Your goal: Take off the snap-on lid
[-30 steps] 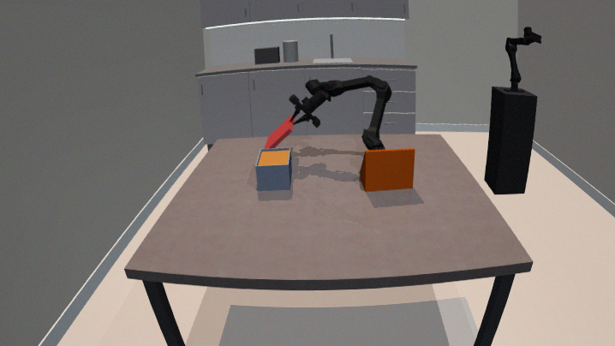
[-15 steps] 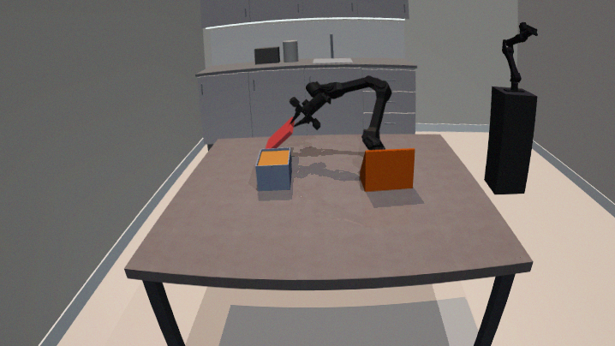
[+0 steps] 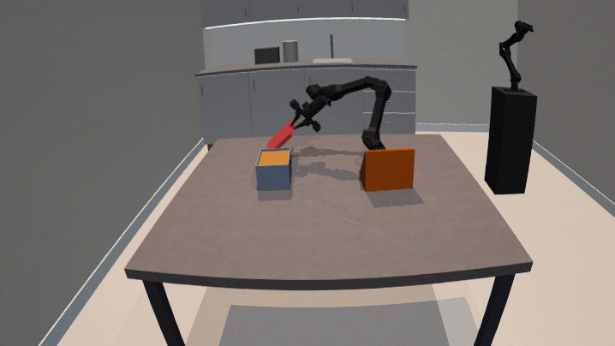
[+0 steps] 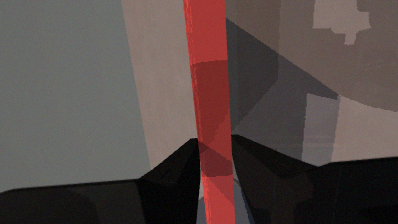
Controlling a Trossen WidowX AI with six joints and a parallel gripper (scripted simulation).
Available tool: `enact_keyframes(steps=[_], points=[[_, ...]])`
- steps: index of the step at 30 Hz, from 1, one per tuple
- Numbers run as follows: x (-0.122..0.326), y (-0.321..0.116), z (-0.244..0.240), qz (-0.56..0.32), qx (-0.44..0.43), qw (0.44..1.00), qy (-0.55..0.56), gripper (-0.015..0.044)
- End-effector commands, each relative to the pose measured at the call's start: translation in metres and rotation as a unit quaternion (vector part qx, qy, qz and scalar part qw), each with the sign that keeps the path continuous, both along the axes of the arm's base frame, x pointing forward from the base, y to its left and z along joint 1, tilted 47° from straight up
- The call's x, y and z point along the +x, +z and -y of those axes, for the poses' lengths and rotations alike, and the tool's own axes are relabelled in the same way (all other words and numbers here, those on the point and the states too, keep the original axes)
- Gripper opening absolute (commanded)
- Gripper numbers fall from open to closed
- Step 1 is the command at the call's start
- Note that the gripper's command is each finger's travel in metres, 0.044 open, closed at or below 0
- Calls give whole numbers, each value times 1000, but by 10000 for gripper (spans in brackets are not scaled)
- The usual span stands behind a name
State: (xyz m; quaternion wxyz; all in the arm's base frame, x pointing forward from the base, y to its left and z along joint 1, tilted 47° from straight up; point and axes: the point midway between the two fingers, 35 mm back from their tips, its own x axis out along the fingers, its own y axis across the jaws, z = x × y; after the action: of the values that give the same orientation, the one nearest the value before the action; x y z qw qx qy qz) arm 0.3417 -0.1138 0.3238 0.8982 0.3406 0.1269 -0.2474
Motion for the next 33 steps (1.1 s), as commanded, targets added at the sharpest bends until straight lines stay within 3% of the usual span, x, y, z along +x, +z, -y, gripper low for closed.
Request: enact_keyframes(steps=[1, 33], points=[[2, -3, 0, 0, 1, 1000, 7, 0], [5, -20, 18, 0, 0, 1000, 7, 0]])
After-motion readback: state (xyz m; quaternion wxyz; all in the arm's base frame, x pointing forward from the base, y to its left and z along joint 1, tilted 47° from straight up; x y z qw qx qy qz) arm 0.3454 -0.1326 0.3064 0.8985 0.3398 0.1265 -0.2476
